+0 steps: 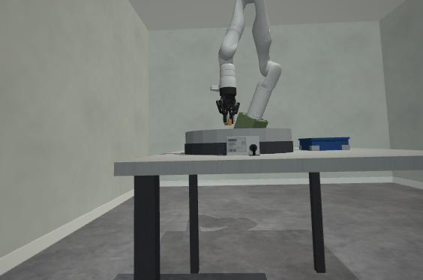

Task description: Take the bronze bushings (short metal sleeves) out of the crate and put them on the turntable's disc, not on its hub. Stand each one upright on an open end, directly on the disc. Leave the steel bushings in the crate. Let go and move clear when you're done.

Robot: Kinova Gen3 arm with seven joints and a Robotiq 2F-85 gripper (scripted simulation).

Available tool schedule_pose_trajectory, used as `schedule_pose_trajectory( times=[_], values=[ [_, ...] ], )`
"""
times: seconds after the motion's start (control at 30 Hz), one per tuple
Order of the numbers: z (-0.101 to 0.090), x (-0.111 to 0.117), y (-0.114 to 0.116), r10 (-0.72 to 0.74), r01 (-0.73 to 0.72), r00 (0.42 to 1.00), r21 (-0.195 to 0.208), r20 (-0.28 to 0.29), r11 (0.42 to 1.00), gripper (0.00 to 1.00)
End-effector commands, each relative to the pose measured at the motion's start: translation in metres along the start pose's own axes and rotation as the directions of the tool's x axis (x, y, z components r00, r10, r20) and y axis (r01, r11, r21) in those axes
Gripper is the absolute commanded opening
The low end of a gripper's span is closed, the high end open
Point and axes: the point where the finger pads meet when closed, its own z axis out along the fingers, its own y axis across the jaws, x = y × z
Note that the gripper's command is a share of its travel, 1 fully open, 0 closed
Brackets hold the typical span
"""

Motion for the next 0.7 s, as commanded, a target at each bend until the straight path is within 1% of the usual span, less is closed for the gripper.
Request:
schedule_pose_trajectory(
  times=[0.0,0.37,0.67],
  values=[
    [0.002,0.006,-0.007,0.007,-0.007,1.000,0.000,0.002,1.000,0.00],
    [0.002,0.016,-0.019,0.007,-0.007,1.000,0.000,0.002,1.000,0.00],
    [0.002,0.018,-0.021,0.007,-0.007,1.000,0.000,0.002,1.000,0.00]
  ],
)
